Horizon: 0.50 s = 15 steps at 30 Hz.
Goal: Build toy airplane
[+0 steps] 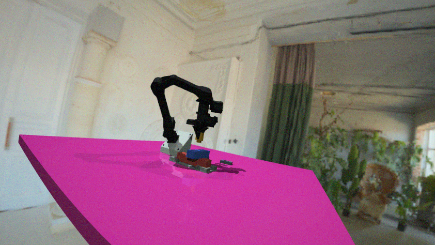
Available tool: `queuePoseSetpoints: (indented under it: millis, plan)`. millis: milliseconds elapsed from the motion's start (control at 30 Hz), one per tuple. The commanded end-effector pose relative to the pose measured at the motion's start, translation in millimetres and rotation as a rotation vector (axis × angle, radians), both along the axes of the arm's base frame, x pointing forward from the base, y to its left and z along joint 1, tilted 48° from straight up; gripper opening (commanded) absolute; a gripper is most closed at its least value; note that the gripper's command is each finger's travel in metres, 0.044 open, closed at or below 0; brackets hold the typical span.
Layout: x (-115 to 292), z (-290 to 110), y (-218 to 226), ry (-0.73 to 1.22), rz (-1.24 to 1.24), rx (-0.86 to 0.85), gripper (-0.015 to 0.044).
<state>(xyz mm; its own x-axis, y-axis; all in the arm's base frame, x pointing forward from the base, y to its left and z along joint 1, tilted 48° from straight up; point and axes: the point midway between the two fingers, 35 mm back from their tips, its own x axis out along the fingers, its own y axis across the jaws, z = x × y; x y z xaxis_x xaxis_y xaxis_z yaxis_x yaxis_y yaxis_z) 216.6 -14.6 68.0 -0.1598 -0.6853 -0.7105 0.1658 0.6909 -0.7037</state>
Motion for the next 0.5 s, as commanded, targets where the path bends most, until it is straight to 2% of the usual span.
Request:
queuePoseSetpoints:
  millis: [0,467]
  plan:
    - [-5,6,-10,0.004,0.008,-0.007,0.0000]
    - [-24,26,-45,0.011,0.006,-0.027,0.0000]
